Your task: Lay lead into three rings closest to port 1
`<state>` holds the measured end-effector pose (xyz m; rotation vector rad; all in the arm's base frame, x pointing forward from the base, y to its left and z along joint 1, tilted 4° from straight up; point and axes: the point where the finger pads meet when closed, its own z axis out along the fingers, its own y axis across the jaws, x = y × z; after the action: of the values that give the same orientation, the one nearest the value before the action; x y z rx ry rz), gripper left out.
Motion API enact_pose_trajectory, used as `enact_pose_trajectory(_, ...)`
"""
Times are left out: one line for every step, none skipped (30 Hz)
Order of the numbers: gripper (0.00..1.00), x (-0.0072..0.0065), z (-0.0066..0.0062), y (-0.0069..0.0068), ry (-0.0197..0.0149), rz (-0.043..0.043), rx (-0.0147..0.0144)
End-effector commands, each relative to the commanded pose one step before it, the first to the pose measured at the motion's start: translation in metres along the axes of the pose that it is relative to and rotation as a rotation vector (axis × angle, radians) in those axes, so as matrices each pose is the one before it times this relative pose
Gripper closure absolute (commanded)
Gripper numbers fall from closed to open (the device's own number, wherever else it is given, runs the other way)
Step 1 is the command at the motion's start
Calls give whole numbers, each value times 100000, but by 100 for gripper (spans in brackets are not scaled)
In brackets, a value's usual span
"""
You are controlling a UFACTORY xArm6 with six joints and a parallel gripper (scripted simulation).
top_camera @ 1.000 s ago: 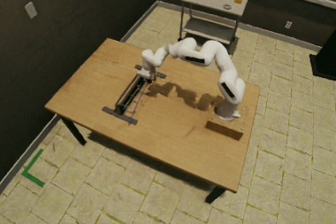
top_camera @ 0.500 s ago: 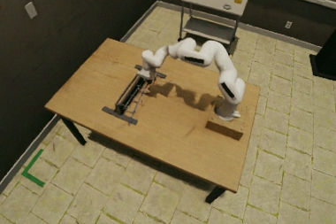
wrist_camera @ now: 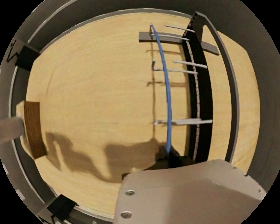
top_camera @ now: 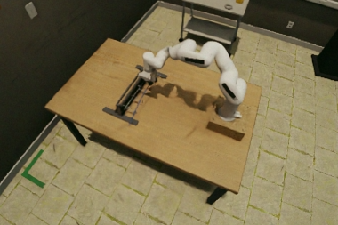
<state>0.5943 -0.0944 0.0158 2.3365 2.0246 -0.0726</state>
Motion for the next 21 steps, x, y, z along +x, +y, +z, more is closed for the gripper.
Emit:
enact_pose_trajectory(100,-7,350,171,4,16,-489)
enact_pose_trajectory(100,0,121,0,0,0,0)
enact_pose_trajectory(100,0,122,0,0,0,0)
enact_pose_trajectory(100,0,123,0,0,0,0)
enact_pose_trajectory(100,0,121,0,0,0,0)
enact_pose_trajectory(100,0,121,0,0,0,0)
enact_pose_trajectory(100,0,121,0,0,0,0)
enact_pose_trajectory(100,0,120,0,0,0,0)
enact_pose_trajectory(100,0,118,0,0,0,0)
enact_pose_trajectory(100,0,117,0,0,0,0)
enact_pose_trajectory(100,0,0,0,0,0,0)
enact_pose_trajectory(100,0,0,0,0,0,0)
enact_pose_trajectory(100,0,116,0,0,0,0)
enact_pose_trajectory(100,0,115,0,0,0,0)
enact_pose_trajectory(100,0,112,0,0,0,0)
enact_pose_trajectory(100,0,110,0,0,0,0)
enact_pose_trajectory(100,0,108,0,0,0,0)
enact_pose_trajectory(100,0,105,0,0,0,0)
enact_pose_trajectory(100,0,103,0,0,0,0)
enact_pose_trajectory(100,0,99,0,0,0,0)
enact_pose_trajectory(100,0,96,0,0,0,0)
